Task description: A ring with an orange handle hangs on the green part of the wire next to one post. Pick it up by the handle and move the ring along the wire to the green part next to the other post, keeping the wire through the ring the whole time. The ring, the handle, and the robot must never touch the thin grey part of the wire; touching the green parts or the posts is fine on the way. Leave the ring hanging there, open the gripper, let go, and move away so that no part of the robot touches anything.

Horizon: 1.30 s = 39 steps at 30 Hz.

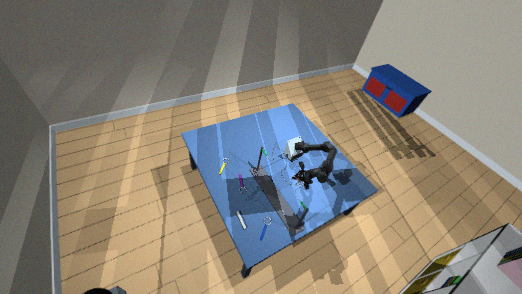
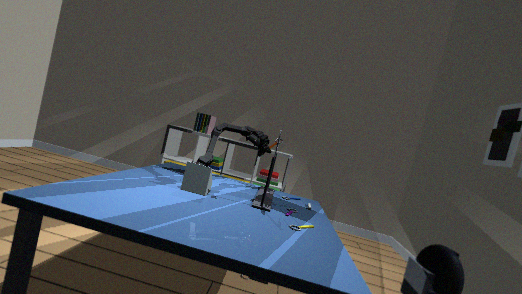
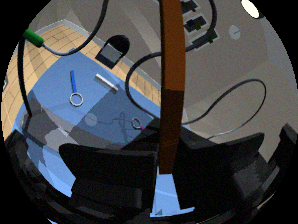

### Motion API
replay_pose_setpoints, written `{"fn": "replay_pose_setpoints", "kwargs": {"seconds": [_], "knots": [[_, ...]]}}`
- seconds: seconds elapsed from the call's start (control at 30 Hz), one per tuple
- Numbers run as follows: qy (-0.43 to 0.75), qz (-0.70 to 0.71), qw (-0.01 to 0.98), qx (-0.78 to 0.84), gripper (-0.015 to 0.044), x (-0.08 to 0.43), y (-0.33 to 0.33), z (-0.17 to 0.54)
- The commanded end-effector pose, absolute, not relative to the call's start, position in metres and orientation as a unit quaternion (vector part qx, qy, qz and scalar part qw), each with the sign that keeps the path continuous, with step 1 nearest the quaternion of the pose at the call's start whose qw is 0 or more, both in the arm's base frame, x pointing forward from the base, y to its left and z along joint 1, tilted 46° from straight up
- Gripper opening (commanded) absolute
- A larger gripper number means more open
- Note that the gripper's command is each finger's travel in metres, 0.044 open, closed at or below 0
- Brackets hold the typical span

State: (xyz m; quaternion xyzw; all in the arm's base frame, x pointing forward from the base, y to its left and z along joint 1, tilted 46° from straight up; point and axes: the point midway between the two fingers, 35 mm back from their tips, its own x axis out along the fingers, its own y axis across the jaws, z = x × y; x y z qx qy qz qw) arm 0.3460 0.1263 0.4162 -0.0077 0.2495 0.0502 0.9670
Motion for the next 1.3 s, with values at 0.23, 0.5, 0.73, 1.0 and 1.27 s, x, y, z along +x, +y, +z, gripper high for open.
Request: {"fn": "replay_pose_setpoints", "kwargs": {"seconds": [0.23, 0.5, 0.73, 1.0, 1.27], "knots": [[0.253, 0.085, 0.957, 0.114, -0.015, 0.344, 0.145, 0.418], [0.252, 0.11, 0.94, 0.205, -0.015, 0.343, 0.158, 0.423], [0.248, 0.131, 0.917, 0.283, -0.015, 0.342, 0.169, 0.429], [0.242, 0.153, 0.884, 0.37, -0.015, 0.341, 0.18, 0.438], [0.234, 0.174, 0.842, 0.453, -0.015, 0.34, 0.189, 0.45]]}}
